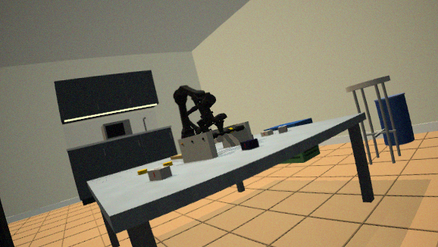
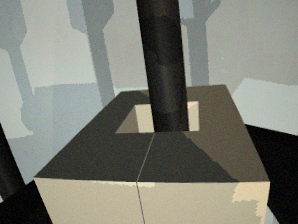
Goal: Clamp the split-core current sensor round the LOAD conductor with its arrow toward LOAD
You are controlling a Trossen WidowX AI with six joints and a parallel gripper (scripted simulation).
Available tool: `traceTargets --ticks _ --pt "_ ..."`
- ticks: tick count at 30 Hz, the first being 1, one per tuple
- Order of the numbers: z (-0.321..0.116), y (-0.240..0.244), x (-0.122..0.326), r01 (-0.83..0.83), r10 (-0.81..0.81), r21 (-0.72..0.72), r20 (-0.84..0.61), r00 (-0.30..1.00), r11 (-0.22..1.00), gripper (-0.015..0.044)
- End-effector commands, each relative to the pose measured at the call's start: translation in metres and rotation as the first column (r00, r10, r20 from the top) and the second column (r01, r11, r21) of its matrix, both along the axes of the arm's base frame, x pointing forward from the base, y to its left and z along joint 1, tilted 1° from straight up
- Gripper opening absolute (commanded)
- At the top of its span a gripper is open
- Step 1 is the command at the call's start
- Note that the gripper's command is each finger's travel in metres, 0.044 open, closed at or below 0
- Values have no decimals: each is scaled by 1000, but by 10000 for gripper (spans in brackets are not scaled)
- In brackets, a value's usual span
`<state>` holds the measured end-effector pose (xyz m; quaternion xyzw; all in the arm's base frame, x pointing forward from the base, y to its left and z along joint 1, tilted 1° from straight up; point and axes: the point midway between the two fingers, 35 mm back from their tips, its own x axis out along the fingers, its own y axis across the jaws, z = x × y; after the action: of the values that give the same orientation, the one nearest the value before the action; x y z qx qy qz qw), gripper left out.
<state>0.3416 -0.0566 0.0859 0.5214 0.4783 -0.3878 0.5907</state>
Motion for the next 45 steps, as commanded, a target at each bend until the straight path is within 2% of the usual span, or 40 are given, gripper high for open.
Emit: traceTargets --ticks 1,16,26,27,45 --pt "0 0 -2 0 0 4 20 1000 1000 0" --pt "-5 -1 -4 1 -1 8 50 999 1000 0" --pt "-1 -1 -4 3 -3 8 50 999 1000 263" --pt "-1 -1 -4 3 -3 8 50 999 1000 269" --pt "-1 -1 -4 3 -3 8 50 999 1000 269"
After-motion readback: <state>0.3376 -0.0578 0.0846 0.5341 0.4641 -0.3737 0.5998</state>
